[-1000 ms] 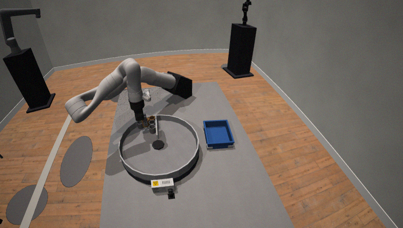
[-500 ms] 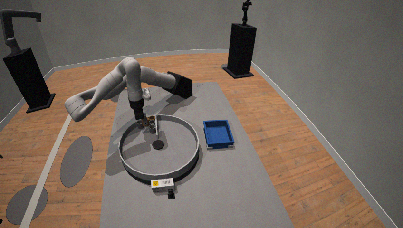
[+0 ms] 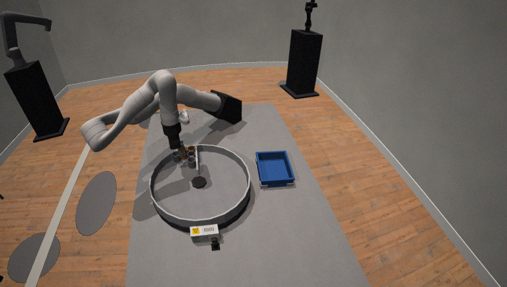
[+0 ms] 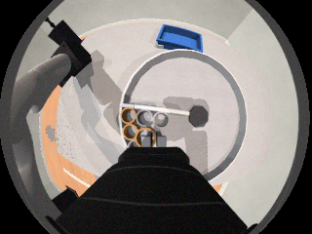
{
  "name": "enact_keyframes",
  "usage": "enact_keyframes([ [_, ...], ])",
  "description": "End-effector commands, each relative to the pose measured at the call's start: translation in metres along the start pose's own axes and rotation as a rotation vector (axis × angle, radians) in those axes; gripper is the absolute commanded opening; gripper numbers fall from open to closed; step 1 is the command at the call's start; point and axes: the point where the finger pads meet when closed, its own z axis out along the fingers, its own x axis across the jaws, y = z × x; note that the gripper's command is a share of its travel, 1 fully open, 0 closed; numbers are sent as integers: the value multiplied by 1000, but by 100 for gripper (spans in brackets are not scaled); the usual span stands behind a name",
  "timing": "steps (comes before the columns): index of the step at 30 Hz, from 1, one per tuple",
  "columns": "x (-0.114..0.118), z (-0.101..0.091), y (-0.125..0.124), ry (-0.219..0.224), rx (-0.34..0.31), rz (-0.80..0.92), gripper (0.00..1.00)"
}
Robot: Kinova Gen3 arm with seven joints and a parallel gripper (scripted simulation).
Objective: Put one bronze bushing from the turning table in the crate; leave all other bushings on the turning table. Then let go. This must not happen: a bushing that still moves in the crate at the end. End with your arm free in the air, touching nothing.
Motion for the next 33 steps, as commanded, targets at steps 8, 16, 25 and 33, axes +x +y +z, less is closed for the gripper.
enact_keyframes([
  [8, 0, -21, 0, 2, 0, 0, 0],
  [16, 0, -21, 0, 2, 0, 0, 0],
  [25, 0, -42, 0, 2, 0, 0, 0],
  [33, 0, -42, 0, 2, 0, 0, 0],
])
